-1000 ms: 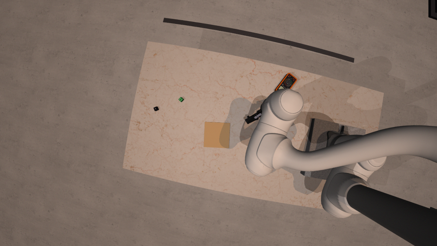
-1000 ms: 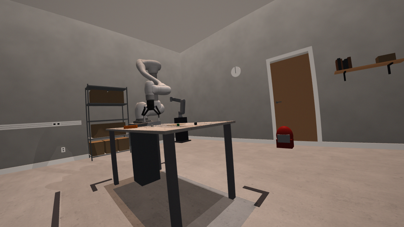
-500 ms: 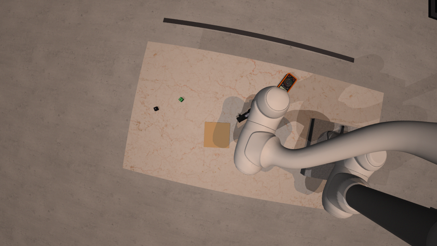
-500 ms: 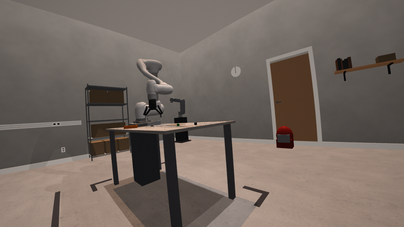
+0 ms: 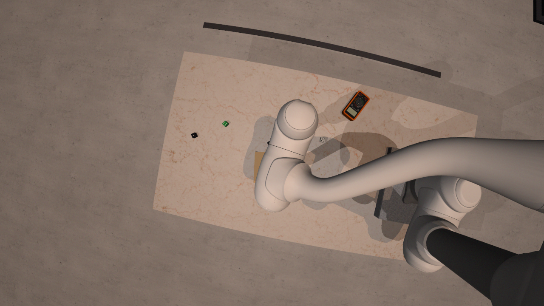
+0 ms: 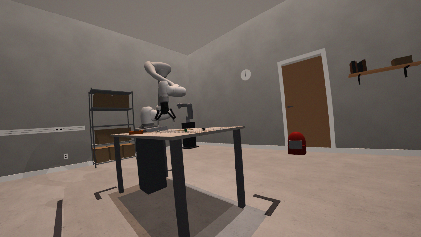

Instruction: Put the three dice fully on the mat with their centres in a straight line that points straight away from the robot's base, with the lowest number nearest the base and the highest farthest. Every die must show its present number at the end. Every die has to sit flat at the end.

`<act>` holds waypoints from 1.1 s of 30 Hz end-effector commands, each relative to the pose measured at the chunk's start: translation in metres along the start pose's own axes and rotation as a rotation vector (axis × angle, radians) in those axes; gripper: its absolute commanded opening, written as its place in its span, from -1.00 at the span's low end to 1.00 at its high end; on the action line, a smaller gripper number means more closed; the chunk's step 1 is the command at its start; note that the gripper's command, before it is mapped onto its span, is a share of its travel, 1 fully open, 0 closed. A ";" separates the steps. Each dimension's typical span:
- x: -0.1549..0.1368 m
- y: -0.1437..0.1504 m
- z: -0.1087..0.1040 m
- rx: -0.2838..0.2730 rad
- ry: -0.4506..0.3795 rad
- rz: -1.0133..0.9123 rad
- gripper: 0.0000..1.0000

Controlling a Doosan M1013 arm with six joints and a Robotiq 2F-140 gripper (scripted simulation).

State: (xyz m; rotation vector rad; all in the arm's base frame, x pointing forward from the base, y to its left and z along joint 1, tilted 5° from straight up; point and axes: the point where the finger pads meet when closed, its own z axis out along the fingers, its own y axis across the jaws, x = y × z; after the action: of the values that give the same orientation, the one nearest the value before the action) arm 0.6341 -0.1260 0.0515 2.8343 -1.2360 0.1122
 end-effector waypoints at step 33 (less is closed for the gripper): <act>0.168 -0.180 -0.001 0.000 0.000 0.000 1.00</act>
State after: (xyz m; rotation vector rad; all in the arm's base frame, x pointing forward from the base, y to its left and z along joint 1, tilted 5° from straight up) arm 0.8773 -0.1261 0.0622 2.8337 -1.2361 0.1112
